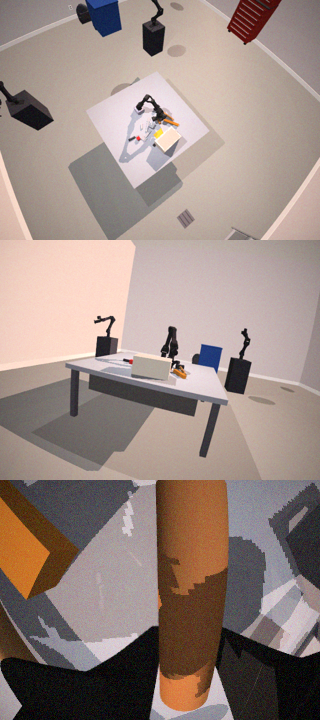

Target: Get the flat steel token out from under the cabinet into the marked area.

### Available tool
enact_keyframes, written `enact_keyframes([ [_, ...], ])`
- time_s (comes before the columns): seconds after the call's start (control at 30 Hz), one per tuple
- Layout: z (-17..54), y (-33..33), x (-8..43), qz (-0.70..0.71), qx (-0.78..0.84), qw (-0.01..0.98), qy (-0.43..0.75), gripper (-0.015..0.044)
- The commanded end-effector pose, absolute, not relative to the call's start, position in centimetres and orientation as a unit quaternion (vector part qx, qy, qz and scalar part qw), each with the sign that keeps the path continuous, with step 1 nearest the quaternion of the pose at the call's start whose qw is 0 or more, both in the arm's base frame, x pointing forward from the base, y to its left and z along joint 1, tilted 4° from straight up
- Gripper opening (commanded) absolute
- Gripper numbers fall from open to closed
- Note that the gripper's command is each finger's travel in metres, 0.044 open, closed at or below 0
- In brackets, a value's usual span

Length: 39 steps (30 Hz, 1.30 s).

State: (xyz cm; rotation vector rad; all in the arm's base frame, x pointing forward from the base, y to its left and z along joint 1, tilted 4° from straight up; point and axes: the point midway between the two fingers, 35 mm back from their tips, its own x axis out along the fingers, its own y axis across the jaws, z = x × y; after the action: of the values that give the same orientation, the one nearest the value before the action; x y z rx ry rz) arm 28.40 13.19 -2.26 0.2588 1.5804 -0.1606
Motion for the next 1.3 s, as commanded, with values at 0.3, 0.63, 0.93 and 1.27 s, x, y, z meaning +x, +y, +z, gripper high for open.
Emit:
enact_keyframes([
  [0.3, -2.3, 12.8, 30.2, -0.071, 0.116, 0.694, 0.707, 0.0],
  [0.63, -2.3, 12.4, 31.4, -0.071, 0.115, 0.694, 0.707, 0.0],
  [0.93, -2.3, 12.2, 32.5, -0.071, 0.115, 0.695, 0.706, 0.0],
  [1.27, -2.3, 11.9, 33.6, -0.071, 0.115, 0.695, 0.706, 0.0],
])
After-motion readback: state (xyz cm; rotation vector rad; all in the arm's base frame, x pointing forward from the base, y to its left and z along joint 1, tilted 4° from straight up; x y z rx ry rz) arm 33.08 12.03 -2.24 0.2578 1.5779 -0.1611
